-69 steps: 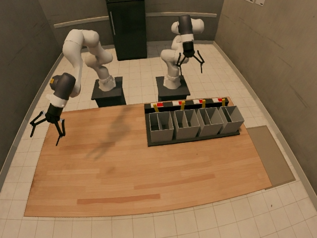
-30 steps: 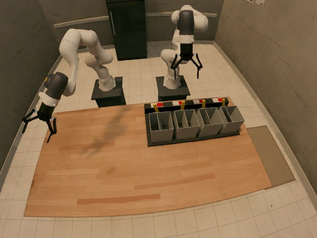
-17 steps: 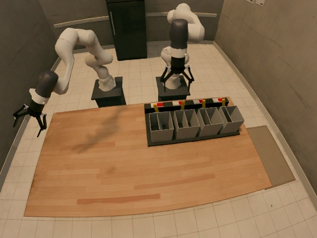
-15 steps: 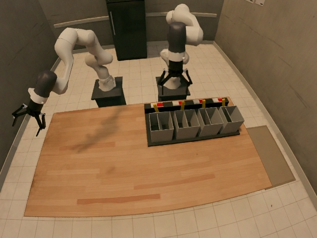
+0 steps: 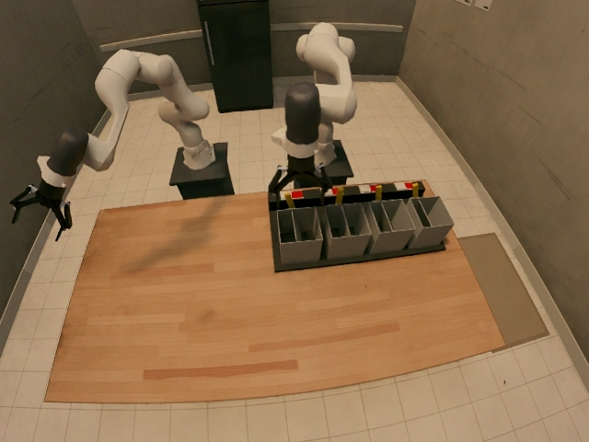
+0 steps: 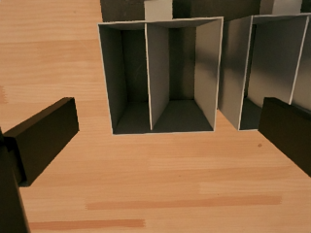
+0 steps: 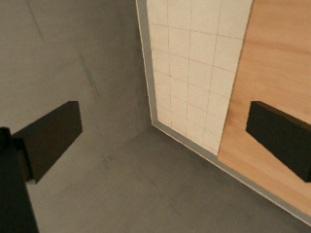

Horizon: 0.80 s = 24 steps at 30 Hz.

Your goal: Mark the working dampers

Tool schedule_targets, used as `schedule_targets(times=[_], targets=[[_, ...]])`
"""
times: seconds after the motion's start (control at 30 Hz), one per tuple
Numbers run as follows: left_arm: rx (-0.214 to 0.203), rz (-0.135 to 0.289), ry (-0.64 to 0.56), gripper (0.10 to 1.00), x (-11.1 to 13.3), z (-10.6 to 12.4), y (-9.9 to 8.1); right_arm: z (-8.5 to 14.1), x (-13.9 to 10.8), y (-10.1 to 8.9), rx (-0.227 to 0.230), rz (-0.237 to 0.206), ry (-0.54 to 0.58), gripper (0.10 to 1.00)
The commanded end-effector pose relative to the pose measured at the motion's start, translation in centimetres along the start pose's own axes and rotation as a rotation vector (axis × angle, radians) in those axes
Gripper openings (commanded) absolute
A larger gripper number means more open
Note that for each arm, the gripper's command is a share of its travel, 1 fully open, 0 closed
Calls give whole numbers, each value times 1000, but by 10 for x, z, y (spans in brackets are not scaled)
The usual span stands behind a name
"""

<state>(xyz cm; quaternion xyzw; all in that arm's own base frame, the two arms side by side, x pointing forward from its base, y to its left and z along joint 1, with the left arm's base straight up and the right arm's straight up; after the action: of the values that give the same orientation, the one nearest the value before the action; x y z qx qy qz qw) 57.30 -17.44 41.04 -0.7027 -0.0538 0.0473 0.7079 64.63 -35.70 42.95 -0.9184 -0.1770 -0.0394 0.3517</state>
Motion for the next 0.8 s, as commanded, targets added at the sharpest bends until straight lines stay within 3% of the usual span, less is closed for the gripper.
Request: schedule_targets(times=[0.0,0.4,0.77], targets=[[-7,10,-39,1000,1,-1,-2,-14,-17,6,23,45,-94,1000],[-7,10,-39,1000,1,-1,-2,-42,-59,19,48,119,-132,1000],[-7,10,-39,1000,1,-1,-2,-75,-115,31,96,207,-181,1000]])
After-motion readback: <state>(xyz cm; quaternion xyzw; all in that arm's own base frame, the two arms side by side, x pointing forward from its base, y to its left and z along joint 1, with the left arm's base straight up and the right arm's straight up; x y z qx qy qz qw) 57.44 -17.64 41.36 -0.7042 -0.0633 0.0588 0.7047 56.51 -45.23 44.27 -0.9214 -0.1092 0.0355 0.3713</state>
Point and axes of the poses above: on each arm, the point where the finger pads meet when closed, its own y axis out along the fingers, its own z axis across the jaws, x = y × z, the point moved 10 cm from there along -y, back along the fingers, and after that the axes turned 8 degrees about -y, right-handed, at the moved point
